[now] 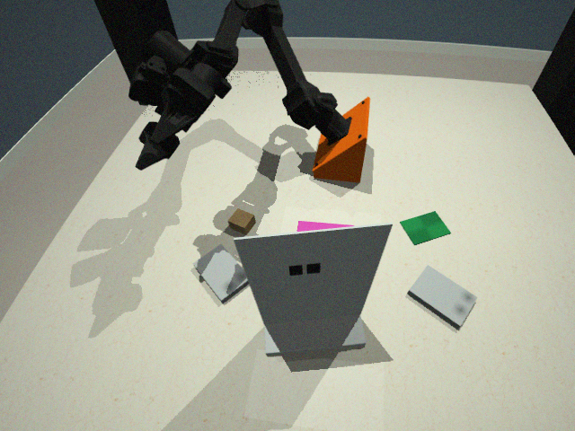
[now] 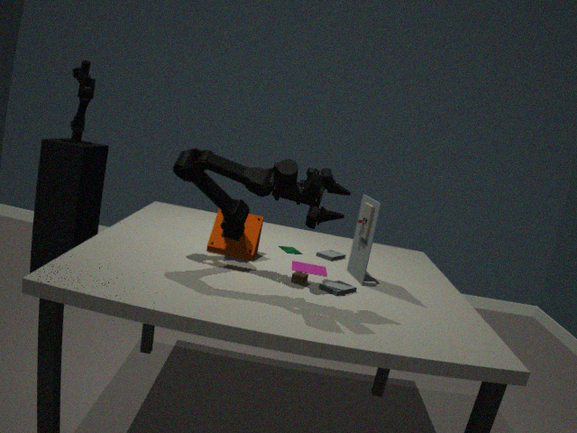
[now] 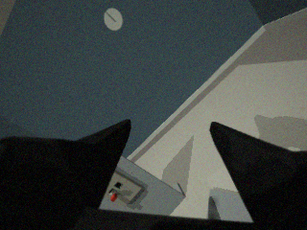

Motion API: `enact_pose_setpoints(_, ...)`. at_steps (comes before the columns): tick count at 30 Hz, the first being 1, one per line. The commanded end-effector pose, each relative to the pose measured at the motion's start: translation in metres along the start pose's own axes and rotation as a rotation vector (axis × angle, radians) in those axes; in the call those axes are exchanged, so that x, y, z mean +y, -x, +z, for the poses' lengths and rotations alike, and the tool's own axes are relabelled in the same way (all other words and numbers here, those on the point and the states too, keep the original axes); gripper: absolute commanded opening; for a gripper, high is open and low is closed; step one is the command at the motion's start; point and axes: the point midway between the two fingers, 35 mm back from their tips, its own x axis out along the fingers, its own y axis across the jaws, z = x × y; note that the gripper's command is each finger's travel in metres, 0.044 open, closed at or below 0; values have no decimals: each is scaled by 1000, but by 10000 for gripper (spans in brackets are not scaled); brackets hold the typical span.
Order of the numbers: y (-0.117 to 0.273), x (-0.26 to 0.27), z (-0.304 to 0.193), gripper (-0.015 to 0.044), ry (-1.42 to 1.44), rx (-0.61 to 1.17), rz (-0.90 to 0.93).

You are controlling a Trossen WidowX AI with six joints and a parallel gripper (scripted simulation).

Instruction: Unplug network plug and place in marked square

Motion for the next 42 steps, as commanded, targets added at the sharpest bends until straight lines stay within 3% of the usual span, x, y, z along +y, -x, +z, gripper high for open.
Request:
enact_pose_setpoints(1, 0, 1, -1, 374, -5, 3, 3)
enact_pose_setpoints(10, 2, 27, -73, 156, -245, 174, 141)
enact_pose_setpoints(25, 44, 72, -191, 156, -698, 555, 280)
enact_pose_setpoints(42, 21, 80, -198, 156, -719, 573, 283)
